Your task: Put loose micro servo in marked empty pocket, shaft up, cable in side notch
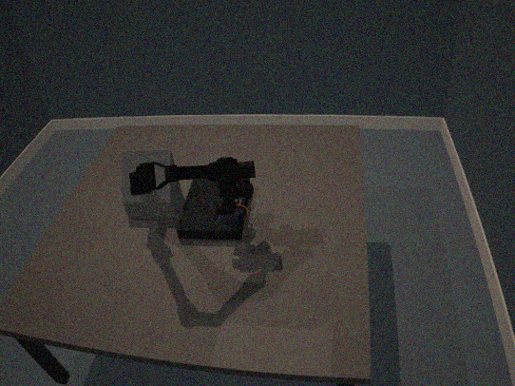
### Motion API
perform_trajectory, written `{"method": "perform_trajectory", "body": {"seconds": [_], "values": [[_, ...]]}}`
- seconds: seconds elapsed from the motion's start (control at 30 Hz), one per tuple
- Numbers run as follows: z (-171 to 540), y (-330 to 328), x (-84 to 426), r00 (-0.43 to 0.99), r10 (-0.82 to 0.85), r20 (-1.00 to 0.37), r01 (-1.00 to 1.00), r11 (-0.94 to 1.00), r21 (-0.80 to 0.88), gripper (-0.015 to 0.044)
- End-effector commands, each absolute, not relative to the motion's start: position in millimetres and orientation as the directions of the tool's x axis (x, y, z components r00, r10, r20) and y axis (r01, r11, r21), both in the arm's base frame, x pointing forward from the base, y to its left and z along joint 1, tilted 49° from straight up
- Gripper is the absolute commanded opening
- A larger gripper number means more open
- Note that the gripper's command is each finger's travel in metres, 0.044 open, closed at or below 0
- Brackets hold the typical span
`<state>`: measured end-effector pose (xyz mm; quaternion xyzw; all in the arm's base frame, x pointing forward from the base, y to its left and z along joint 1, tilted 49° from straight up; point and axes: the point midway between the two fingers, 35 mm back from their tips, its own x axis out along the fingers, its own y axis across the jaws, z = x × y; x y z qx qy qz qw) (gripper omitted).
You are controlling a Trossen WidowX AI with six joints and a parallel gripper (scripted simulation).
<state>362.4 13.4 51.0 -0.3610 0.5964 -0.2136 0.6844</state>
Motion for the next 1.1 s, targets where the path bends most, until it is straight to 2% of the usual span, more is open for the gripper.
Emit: {"method": "perform_trajectory", "body": {"seconds": [0.0, 0.53, 0.77, 1.07], "values": [[48.2, 11.2, 362.7, 0.201, -0.726, -0.658, -0.144, 0.642, -0.753, 0.0], [37.0, -1.4, 366.1, 0.201, -0.726, -0.657, -0.144, 0.642, -0.753, 0.0], [38.4, 0.1, 365.5, 0.201, -0.726, -0.657, -0.144, 0.642, -0.753, 0.0184], [59.8, 25.2, 352.3, 0.201, -0.725, -0.658, -0.145, 0.643, -0.752, 0.0187]]}}
